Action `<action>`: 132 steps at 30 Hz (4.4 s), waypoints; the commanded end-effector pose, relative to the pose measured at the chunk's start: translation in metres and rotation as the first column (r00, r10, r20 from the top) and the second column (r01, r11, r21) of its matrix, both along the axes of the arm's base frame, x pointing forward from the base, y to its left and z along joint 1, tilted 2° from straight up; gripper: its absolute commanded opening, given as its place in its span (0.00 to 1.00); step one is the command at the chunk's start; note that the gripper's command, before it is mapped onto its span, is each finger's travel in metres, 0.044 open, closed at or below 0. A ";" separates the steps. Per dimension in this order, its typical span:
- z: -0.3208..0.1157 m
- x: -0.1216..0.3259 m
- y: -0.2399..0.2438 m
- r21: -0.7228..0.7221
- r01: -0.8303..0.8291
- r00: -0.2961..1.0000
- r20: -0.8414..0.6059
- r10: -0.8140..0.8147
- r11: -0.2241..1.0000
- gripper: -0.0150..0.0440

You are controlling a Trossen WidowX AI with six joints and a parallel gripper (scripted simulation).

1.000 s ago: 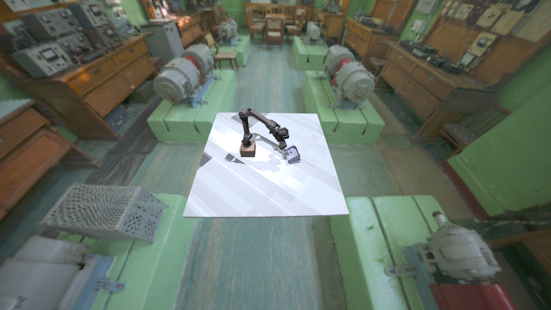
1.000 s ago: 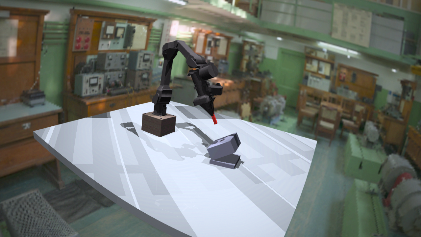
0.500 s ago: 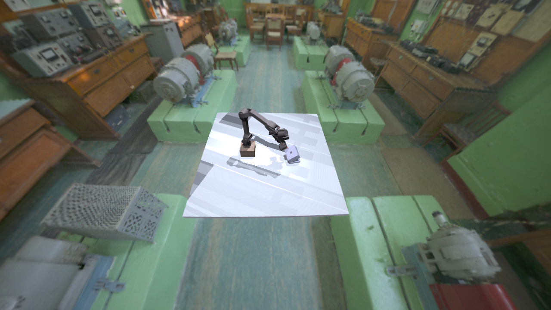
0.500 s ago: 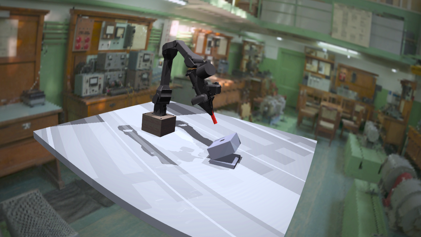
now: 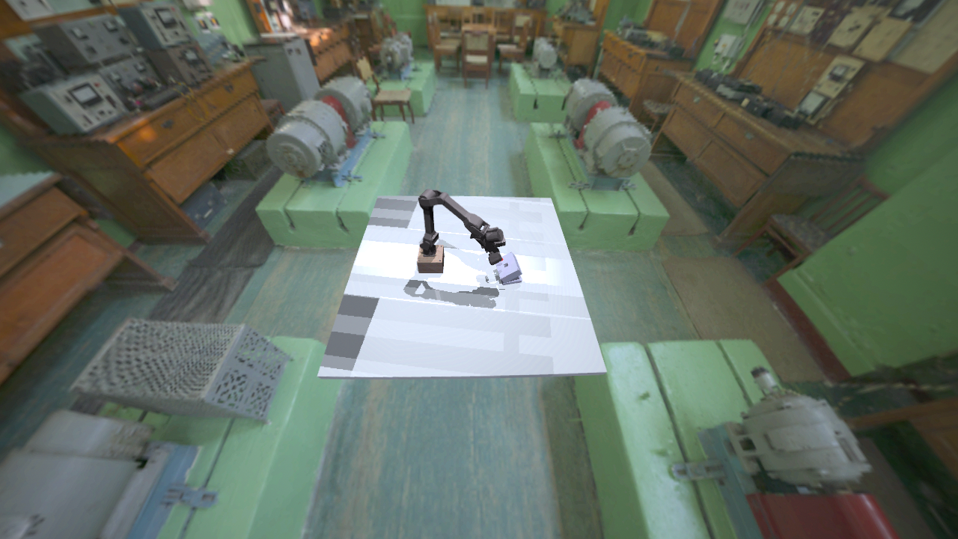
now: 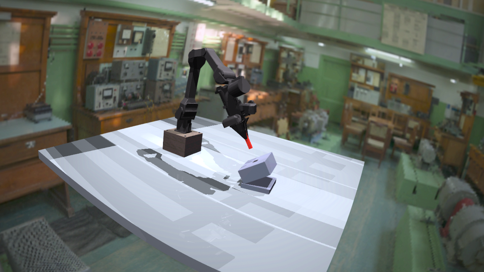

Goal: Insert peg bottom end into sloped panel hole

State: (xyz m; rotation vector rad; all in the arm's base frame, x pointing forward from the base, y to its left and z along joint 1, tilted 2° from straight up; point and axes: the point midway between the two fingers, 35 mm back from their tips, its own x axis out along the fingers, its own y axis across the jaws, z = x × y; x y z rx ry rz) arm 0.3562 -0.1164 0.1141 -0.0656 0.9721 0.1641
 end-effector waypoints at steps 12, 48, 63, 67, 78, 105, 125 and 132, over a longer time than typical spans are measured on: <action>-0.019 0.011 -0.001 0.003 0.015 1.000 0.005 -0.015 1.000 0.25; -0.035 0.022 0.001 0.001 0.009 1.000 0.010 -0.009 1.000 0.25; -0.043 0.028 0.002 0.001 0.009 1.000 0.010 -0.009 1.000 0.25; -0.045 0.029 0.002 0.001 0.009 1.000 0.010 -0.009 1.000 0.25; -0.051 0.033 0.002 0.001 0.009 1.000 0.011 -0.009 1.000 0.25; -0.063 0.043 0.003 0.001 0.009 1.000 0.012 -0.009 1.000 0.25; -0.064 0.041 0.004 0.002 0.002 1.000 0.008 -0.002 1.000 0.70; -0.060 0.039 0.004 0.002 0.003 1.000 0.007 -0.003 1.000 1.00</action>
